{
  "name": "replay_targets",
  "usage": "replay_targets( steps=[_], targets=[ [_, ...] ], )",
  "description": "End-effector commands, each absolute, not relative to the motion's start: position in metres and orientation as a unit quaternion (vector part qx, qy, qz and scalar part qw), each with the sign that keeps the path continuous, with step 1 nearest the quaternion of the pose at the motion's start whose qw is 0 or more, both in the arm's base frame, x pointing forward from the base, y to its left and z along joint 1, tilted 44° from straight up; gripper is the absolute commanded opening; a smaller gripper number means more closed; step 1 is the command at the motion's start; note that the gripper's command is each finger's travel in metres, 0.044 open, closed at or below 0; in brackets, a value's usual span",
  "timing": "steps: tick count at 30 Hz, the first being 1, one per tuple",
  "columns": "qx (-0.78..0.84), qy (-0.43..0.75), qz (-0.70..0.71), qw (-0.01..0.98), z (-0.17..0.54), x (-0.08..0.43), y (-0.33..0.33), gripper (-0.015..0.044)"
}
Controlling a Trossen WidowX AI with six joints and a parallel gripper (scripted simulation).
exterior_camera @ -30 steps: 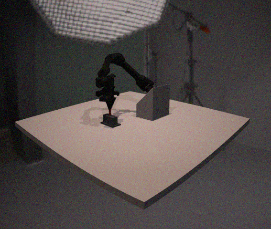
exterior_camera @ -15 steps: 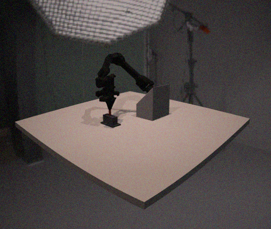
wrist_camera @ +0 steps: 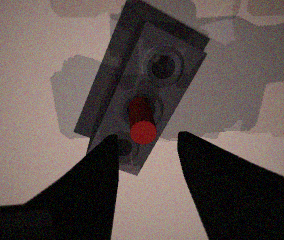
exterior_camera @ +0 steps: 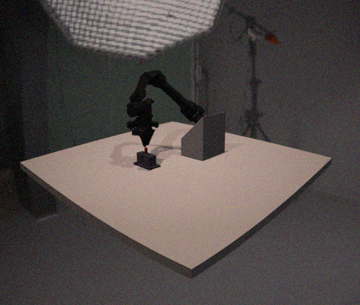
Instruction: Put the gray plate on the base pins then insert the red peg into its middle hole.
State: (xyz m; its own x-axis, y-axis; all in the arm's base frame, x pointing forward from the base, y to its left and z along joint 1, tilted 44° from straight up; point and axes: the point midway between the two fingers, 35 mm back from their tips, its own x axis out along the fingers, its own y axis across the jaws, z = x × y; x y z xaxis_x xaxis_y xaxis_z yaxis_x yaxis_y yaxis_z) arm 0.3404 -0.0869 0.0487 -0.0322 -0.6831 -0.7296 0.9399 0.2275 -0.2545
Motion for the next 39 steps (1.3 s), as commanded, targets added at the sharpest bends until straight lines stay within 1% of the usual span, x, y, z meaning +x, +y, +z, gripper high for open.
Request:
replay_targets(
  steps=[1, 39],
  targets=[
    [0.162, 0.395, -0.6, 0.677, 0.049, 0.34, -0.087, 0.015],
    [0.158, 0.397, -0.599, 0.677, 0.066, 0.338, -0.071, 0.015]
  ],
)
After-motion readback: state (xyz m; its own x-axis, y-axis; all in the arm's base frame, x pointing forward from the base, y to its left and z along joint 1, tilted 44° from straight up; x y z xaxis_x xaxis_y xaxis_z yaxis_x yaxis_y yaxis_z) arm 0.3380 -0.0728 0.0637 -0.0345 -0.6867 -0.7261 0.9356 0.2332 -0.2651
